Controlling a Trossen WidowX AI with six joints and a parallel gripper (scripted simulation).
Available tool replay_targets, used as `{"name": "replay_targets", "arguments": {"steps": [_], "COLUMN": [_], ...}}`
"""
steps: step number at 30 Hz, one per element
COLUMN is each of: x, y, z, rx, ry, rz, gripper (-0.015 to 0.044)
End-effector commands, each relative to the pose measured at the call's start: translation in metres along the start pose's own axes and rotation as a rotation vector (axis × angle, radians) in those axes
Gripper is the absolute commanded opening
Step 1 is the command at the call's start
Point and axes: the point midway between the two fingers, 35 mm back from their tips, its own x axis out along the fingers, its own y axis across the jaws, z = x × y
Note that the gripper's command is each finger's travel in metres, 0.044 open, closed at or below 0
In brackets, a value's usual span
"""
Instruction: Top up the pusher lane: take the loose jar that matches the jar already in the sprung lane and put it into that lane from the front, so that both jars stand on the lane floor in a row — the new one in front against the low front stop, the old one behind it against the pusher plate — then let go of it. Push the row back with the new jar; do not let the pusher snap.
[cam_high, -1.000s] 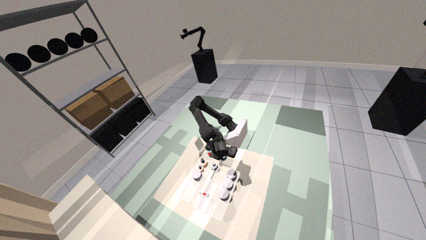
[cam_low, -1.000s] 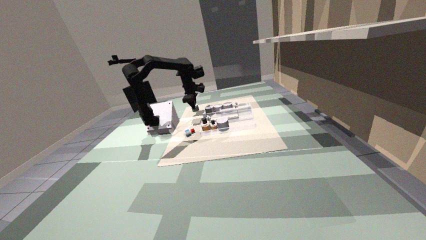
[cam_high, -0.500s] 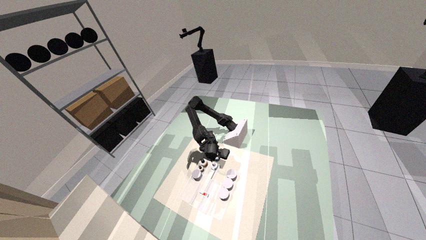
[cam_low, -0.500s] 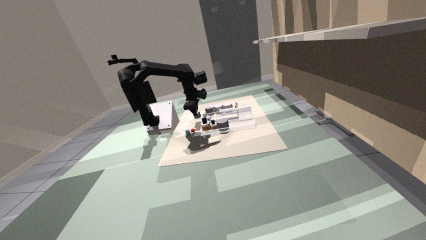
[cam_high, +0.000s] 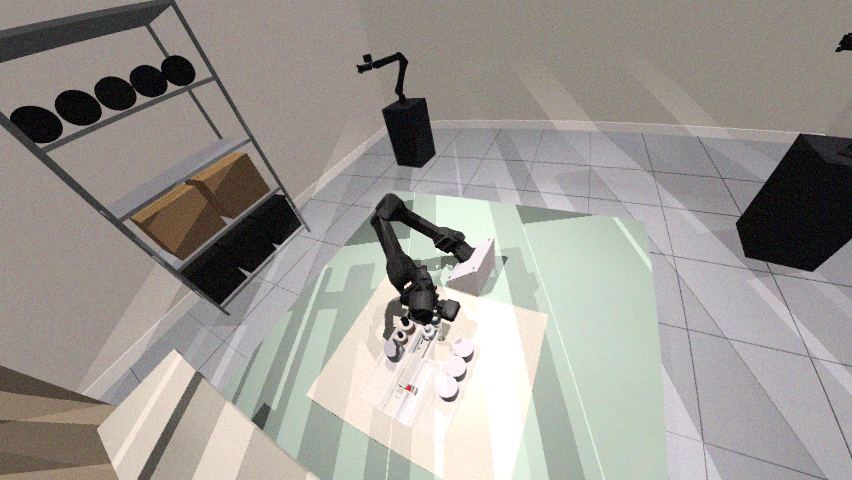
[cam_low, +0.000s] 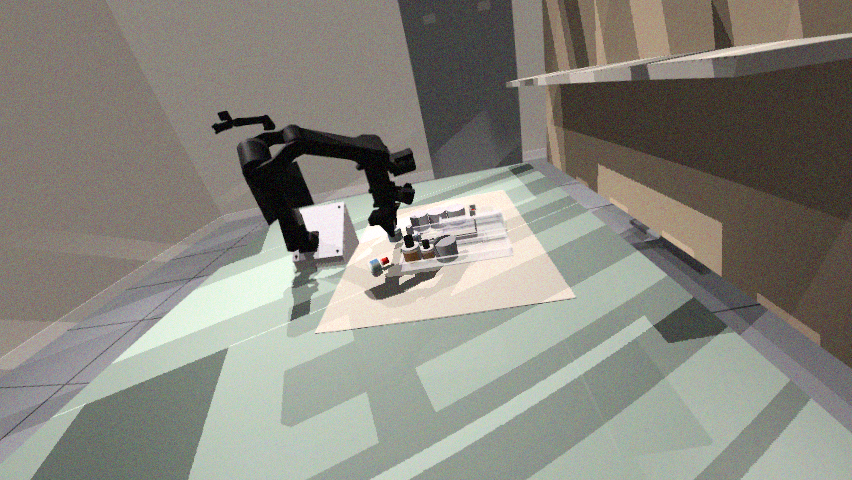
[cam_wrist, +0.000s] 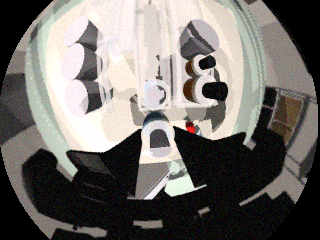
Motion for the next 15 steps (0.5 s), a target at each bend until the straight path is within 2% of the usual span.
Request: {"name": "replay_targets", "arguments": {"steps": [1,15], "x": [-0.0002,-0.0003], "y": [-0.0001,-0.0001], "z": [0.0030,0.0086], "rx": [-0.003,-0.003], "ry": [-0.005,-0.006], "rz": [-0.003,-0.003], "gripper": [0.0000,0.0000]}}
